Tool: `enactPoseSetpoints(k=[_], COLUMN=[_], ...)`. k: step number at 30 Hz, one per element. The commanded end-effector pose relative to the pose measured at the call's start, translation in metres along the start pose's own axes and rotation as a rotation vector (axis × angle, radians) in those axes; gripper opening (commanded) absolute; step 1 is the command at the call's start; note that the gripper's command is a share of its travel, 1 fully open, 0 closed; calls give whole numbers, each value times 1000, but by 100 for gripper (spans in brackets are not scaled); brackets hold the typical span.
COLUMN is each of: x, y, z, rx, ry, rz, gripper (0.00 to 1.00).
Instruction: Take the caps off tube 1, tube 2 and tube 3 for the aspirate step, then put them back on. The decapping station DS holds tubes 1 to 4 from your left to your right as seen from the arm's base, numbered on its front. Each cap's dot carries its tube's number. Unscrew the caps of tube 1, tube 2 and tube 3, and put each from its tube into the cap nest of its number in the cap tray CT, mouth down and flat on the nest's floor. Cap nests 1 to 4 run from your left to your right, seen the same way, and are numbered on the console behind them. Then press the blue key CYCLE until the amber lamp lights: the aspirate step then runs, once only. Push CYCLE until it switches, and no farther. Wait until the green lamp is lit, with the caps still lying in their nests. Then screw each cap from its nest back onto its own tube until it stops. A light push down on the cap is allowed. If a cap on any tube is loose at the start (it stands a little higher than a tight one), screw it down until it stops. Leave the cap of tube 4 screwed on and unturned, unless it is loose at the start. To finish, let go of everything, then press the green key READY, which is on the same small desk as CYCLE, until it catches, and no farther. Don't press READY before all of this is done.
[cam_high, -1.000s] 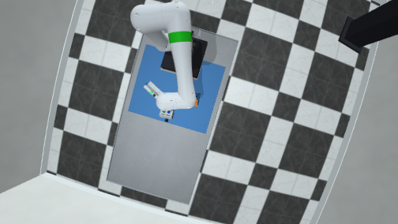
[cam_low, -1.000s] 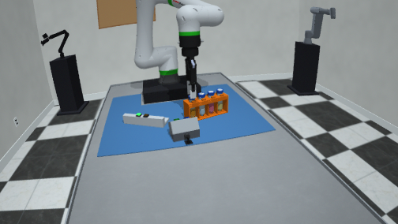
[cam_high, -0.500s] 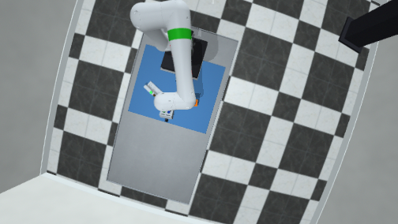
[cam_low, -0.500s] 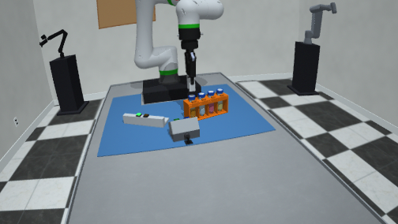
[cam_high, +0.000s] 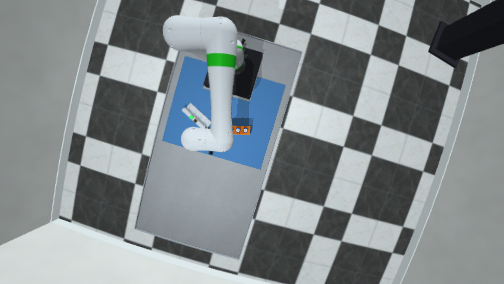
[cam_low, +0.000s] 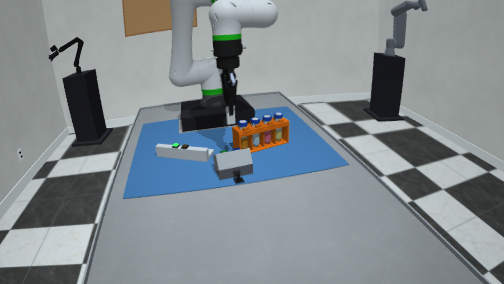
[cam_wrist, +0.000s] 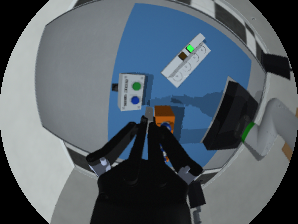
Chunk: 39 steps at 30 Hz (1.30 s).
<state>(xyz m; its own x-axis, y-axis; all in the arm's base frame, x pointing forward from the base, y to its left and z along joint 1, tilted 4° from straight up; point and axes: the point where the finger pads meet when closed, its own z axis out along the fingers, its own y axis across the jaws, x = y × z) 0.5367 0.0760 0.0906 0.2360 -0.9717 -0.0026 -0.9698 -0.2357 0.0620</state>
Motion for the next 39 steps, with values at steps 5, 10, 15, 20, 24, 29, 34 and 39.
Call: enactPoseSetpoints(k=[5,10,15,20,24,29,34,39], x=[30,44,44,44,44,44,44,44], y=[-30,-43,-43,-43,-43,-43,-43,-43], z=[32,46,46,55,64,64,64,67], rx=[0,0,0,0,0,0,0,0], ry=[0,0,0,0,0,0,0,0], rz=[0,0,0,0,0,0,0,0], gripper=[0,0,0,0,0,0,0,0])
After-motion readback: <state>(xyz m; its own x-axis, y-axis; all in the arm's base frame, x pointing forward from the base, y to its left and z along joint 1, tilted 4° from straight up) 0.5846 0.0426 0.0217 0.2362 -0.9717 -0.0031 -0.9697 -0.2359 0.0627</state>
